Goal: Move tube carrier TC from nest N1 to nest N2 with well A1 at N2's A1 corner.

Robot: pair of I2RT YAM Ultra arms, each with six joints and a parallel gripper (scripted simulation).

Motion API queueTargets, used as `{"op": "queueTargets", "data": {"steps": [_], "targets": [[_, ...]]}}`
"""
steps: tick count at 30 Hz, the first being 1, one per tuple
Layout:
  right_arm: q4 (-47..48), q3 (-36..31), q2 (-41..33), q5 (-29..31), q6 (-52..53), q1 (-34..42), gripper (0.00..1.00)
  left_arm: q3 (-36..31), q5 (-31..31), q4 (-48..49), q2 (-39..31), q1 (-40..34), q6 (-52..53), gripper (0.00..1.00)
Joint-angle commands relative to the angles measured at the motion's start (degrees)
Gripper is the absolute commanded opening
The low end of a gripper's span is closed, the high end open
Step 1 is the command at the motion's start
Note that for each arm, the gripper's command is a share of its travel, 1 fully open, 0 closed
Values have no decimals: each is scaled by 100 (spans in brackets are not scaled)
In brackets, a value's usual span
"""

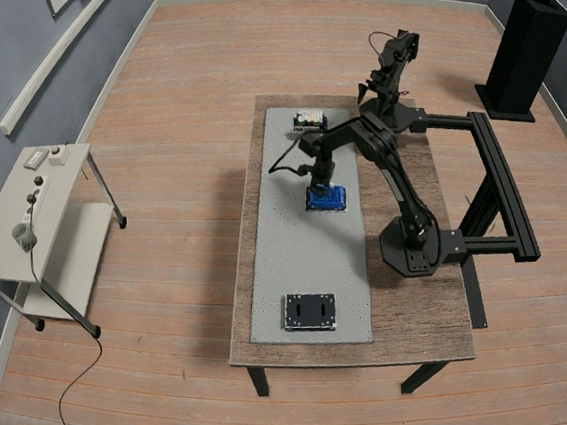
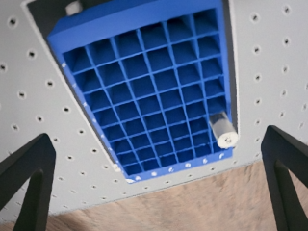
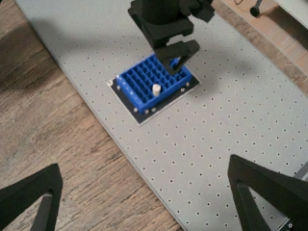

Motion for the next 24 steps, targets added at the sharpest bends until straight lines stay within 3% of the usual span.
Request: {"op": "queueTargets", "data": {"steps": [1, 7, 24], "targets": [[27, -14, -117, 17, 5, -40, 100, 185, -317, -195, 62, -187, -1037, 100], [27, -14, -117, 17, 5, -40, 100, 162, -544, -372, 191, -457, -1657, 100], [27, -14, -117, 17, 5, -40, 100, 402, -478, -339, 364, -392, -1578, 100]]}}
